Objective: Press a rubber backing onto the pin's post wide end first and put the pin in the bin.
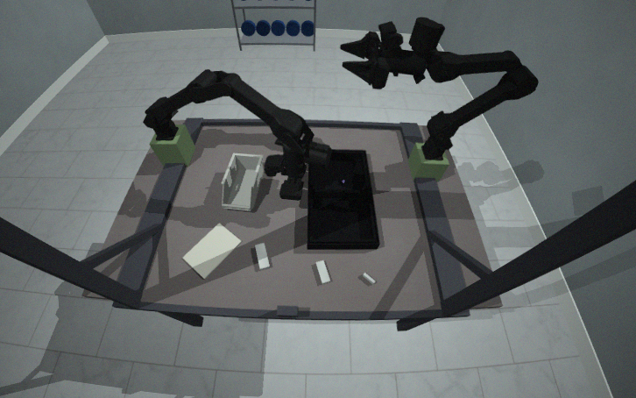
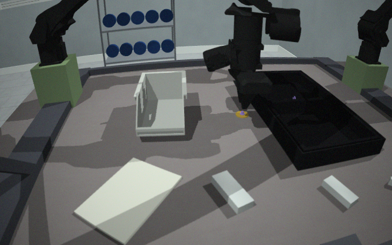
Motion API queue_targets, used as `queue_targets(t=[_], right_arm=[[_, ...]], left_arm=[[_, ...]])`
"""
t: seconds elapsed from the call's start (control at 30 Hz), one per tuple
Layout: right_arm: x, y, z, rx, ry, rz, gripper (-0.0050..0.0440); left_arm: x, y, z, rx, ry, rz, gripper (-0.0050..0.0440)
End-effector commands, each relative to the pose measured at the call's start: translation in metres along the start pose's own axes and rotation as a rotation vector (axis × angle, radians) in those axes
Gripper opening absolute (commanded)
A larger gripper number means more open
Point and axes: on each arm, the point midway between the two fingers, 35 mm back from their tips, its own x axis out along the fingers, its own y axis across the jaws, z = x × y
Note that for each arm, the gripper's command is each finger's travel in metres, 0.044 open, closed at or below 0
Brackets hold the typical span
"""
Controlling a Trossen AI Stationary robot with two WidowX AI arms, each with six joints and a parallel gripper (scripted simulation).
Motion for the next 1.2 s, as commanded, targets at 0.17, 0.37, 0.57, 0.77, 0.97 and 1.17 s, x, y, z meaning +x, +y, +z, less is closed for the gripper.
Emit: queue_targets(t=[0.17,0.37,0.57,0.77,0.97,1.17], right_arm=[[-0.001,0.000,0.006,0.002,-0.013,-0.006,0.0440],[-0.001,0.000,0.006,0.002,-0.013,-0.006,0.0440],[-0.001,0.000,0.006,0.002,-0.013,-0.006,0.0440],[-0.001,0.000,0.006,0.002,-0.013,-0.006,0.0440],[-0.001,0.000,0.006,0.002,-0.013,-0.006,0.0440],[-0.001,0.000,0.006,0.002,-0.013,-0.006,0.0440]], left_arm=[[0.012,-0.002,-0.002,0.000,0.008,0.000,0.0130],[0.010,0.000,-0.007,0.001,0.030,0.006,0.0123],[0.007,0.000,-0.008,0.000,0.035,0.007,0.0083],[0.007,0.000,-0.008,0.000,0.035,0.007,0.0057],[0.001,0.001,-0.008,0.001,0.045,0.009,0.0017],[0.008,0.000,-0.007,0.000,0.035,0.007,-0.0001]])
